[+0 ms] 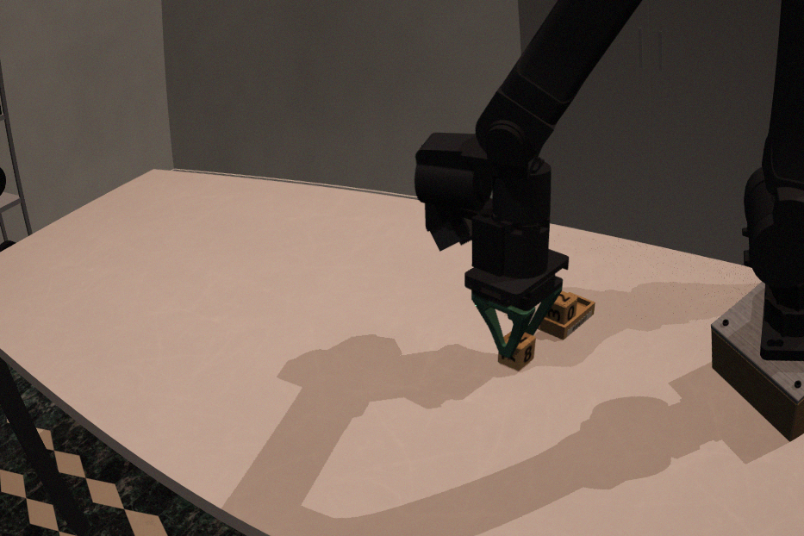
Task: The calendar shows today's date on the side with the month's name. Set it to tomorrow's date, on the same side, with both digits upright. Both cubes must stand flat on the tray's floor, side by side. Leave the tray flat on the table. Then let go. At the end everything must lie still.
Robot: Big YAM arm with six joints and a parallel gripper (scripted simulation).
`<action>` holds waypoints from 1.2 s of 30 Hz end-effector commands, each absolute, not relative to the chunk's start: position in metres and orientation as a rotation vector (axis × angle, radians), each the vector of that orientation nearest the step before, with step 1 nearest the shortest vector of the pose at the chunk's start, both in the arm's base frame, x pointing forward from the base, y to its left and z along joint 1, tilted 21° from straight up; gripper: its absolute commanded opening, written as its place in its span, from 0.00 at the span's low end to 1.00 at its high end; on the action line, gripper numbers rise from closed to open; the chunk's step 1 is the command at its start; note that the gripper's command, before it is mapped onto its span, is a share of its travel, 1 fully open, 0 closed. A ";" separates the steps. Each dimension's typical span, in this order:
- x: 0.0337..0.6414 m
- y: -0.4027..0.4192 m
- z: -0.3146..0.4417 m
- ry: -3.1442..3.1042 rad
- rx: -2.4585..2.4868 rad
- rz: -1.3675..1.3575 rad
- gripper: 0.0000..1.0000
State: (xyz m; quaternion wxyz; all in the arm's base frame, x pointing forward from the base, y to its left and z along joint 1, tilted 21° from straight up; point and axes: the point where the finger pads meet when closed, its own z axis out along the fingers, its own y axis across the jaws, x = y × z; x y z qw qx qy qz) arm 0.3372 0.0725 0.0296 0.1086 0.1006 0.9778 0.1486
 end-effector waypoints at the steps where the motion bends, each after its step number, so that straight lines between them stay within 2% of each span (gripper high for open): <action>1: 0.341 0.078 0.028 2.878 0.290 0.437 0.26; 36: 0.350 0.075 0.034 2.863 0.263 0.435 0.26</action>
